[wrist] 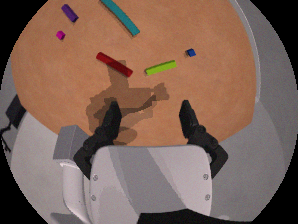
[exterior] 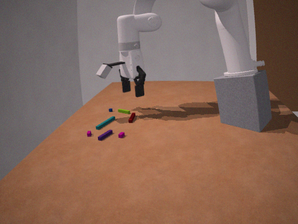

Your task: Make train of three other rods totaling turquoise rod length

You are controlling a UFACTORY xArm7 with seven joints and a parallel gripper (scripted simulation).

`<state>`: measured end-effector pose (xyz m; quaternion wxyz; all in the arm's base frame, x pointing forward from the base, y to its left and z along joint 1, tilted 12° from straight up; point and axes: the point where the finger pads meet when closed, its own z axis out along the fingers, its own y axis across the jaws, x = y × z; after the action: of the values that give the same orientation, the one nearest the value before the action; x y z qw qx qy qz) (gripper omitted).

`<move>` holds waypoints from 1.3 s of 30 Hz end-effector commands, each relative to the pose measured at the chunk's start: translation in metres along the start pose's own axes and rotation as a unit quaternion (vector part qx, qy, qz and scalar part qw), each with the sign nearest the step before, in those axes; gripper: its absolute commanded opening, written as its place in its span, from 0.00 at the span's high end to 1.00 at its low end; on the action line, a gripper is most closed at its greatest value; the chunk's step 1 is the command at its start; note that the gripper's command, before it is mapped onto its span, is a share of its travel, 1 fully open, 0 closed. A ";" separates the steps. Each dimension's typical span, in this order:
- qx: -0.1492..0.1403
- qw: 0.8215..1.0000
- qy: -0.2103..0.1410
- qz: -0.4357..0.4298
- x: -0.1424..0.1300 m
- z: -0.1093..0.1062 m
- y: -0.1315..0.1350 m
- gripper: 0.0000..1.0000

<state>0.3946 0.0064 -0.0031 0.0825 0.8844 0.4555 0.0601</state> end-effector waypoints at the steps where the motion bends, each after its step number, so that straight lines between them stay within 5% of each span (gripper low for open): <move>1: -0.002 1.000 0.003 -0.005 0.003 -0.001 0.000 0.00; 39: -0.004 1.000 0.008 -0.019 0.009 -0.003 -0.004 0.00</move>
<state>0.3952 0.0155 -0.0020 0.0833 0.8747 0.4729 0.0661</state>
